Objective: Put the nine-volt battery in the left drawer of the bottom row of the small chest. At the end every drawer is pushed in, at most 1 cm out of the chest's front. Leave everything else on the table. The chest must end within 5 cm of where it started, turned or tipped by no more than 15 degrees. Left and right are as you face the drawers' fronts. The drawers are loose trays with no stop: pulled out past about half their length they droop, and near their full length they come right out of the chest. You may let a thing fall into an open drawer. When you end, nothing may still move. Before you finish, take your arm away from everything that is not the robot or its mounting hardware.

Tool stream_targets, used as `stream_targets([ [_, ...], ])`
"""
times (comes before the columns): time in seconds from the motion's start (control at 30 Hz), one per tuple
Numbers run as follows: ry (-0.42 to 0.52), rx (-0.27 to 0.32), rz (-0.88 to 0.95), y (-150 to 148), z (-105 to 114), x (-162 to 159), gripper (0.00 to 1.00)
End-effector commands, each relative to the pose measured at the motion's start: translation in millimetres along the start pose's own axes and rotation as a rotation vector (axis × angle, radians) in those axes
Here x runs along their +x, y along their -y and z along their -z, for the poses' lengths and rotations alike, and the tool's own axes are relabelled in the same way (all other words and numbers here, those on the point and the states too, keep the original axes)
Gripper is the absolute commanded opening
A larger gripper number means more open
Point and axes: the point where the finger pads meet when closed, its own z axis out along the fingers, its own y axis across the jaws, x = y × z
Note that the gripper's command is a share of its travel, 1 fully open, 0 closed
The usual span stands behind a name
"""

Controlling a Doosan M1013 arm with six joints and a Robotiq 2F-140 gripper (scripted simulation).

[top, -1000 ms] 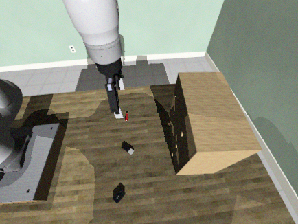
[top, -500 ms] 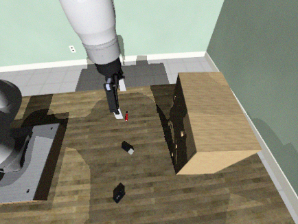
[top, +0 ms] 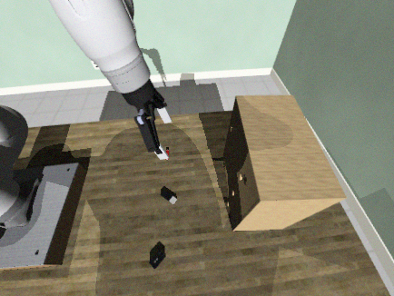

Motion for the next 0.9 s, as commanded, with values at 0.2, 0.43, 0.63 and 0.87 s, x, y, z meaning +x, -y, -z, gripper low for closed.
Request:
stream_targets([
  [0.2, -0.180, -0.001, -0.001, -0.1, -17.6, 11.6, 1.00],
  [0.43, -0.338, -0.002, -0.001, -0.3, -32.9, 21.9, 1.00],
  [0.63, -0.437, -0.003, -0.001, -0.7, -42.5, 28.4, 1.00],
  [0.87, -0.482, -0.003, -0.001, -0.6, -46.8, 31.3, 1.00],
])
